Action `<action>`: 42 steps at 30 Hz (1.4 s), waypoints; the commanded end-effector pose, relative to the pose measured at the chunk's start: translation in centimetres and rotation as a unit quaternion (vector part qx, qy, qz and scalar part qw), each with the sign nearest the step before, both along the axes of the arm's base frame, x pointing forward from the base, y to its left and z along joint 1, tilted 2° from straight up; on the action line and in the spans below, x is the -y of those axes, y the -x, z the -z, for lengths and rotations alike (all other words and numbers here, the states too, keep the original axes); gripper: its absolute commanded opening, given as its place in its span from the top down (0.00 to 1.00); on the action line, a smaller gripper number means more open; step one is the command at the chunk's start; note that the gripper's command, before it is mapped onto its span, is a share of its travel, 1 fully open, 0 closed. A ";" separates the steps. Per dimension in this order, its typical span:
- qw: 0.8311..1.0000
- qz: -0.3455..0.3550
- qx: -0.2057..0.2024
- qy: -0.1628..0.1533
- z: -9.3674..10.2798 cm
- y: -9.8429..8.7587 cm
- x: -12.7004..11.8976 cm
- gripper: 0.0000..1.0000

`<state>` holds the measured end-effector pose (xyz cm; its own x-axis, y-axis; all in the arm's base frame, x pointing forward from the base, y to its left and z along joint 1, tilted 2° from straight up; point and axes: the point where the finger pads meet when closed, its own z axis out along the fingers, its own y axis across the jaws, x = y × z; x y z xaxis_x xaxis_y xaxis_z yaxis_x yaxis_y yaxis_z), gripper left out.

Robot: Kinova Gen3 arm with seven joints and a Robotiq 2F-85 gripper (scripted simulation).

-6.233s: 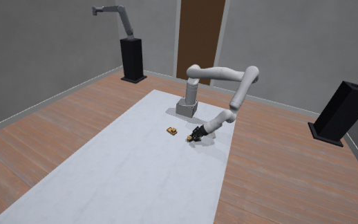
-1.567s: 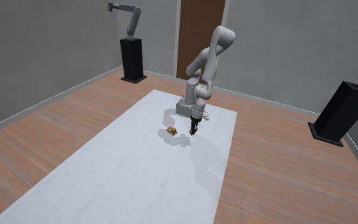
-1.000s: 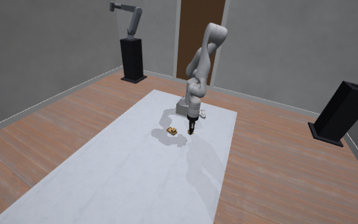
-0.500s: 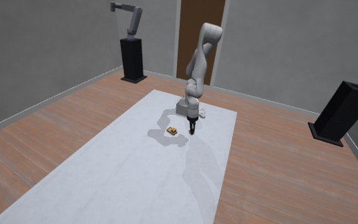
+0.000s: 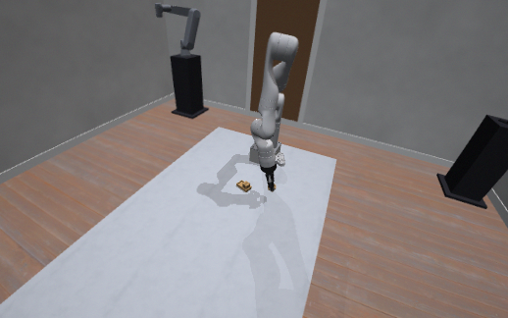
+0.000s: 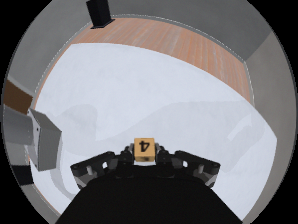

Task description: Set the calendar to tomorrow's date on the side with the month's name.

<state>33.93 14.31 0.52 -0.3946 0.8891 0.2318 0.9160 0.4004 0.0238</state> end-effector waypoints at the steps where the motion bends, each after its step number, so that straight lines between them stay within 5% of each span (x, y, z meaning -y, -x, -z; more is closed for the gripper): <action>1: 1.000 0.013 -0.001 -0.007 -0.1 -0.5 0.8 0.74; 14: 1.000 0.012 -0.005 -0.018 -0.1 -0.5 0.8 0.74; 27: 0.992 0.009 -0.048 -0.114 0.1 -0.5 1.0 0.74; 42: 0.988 0.008 -0.058 -0.143 0.1 -0.6 1.0 0.74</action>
<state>34.46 13.45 0.61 -0.3441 0.7891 0.5088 0.9234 0.3827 0.0310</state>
